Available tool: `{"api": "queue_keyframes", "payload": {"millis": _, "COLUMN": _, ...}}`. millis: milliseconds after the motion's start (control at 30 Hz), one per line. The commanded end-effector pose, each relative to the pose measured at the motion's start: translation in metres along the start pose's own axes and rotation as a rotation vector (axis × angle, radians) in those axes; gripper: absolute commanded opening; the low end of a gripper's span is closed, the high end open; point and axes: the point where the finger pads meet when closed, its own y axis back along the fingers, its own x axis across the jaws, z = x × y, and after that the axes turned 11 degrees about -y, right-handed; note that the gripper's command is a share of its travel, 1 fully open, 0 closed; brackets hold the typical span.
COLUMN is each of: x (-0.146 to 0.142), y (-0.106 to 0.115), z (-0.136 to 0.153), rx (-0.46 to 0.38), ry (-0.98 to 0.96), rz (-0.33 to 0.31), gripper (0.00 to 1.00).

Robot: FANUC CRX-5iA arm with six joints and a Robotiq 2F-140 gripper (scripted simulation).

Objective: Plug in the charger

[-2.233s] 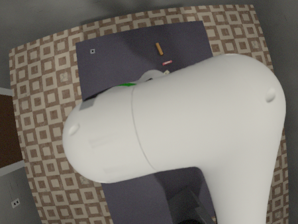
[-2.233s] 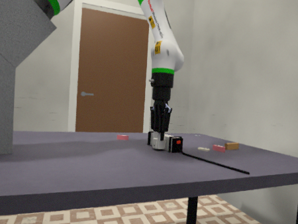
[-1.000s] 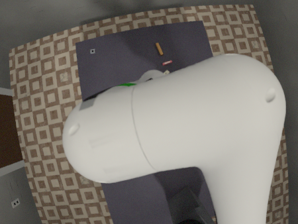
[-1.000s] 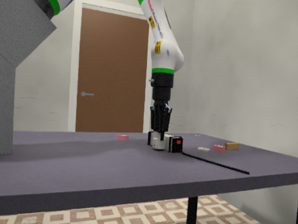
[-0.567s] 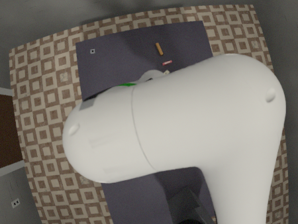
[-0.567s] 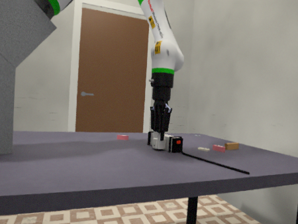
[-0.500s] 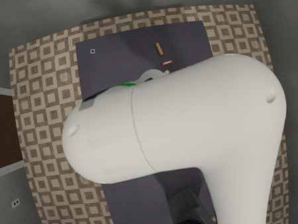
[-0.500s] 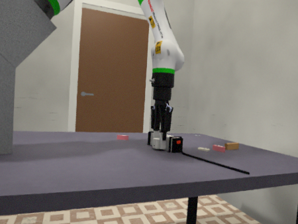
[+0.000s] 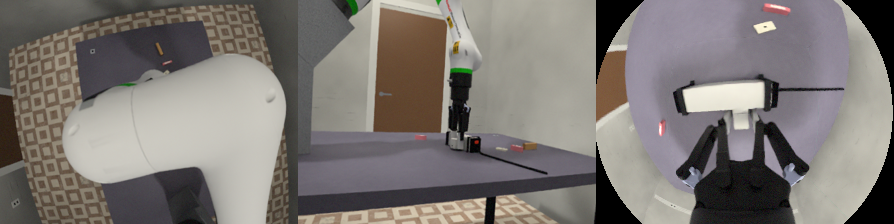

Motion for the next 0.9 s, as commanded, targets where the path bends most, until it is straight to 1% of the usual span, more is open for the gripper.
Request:
{"api": "queue_keyframes", "payload": {"millis": 0, "x": 0.0003, "y": 0.0006, "z": -0.0008, "rx": 0.001, "ry": 0.0, "rz": 0.0, "gripper": 0.38}}
{"api": "queue_keyframes", "payload": {"millis": 667, "x": 0.0003, "y": 0.0007, "z": -0.0008, "rx": 0.001, "ry": 0.0, "rz": 0.0, "gripper": 0.38}}
{"api": "queue_keyframes", "payload": {"millis": 867, "x": 0.0003, "y": 0.0038, "z": -0.0008, "rx": 0.001, "ry": 0.0, "rz": 0.0, "gripper": 0.38}}
